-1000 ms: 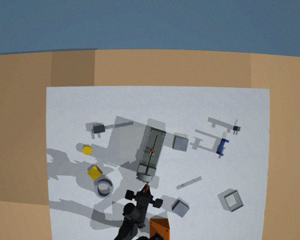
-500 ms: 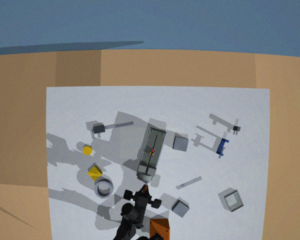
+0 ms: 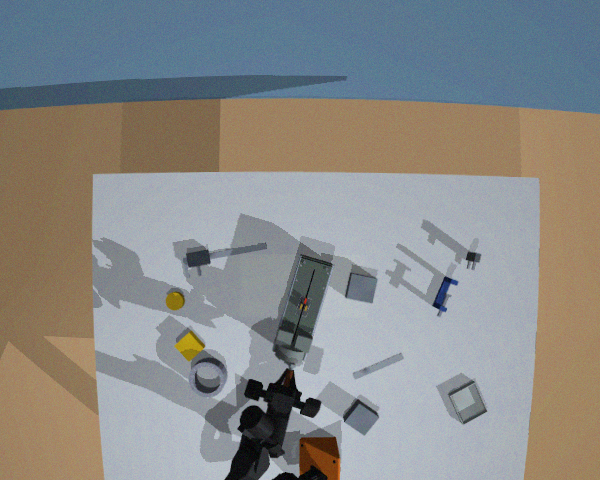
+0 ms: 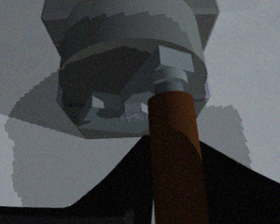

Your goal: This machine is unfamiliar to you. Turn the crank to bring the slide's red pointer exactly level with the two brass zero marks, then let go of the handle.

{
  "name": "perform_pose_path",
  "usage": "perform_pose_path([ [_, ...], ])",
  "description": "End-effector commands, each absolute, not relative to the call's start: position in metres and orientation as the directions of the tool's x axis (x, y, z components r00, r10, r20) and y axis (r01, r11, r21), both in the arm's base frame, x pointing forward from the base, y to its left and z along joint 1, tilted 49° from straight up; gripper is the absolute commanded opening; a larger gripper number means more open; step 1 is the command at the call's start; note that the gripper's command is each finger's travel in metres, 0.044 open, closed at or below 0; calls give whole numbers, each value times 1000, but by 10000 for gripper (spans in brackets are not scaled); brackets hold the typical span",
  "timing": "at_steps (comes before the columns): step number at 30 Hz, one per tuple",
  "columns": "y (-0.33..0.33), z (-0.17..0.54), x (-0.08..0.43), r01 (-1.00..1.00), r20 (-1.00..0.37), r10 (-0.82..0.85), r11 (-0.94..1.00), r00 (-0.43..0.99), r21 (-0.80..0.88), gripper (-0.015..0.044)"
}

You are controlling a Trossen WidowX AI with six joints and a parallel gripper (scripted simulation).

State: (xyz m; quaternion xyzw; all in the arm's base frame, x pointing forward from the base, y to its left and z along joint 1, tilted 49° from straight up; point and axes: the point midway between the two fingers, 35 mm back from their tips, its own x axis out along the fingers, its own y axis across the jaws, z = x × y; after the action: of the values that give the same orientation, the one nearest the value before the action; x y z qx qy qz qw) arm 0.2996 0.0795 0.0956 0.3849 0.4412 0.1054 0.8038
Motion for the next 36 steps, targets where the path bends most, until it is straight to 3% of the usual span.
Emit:
perform_pose_path([
  [1, 82, 104, 301, 152, -612, 520, 675, 596, 722, 0],
  [36, 88, 110, 302, 152, -612, 520, 675, 596, 722, 0],
])
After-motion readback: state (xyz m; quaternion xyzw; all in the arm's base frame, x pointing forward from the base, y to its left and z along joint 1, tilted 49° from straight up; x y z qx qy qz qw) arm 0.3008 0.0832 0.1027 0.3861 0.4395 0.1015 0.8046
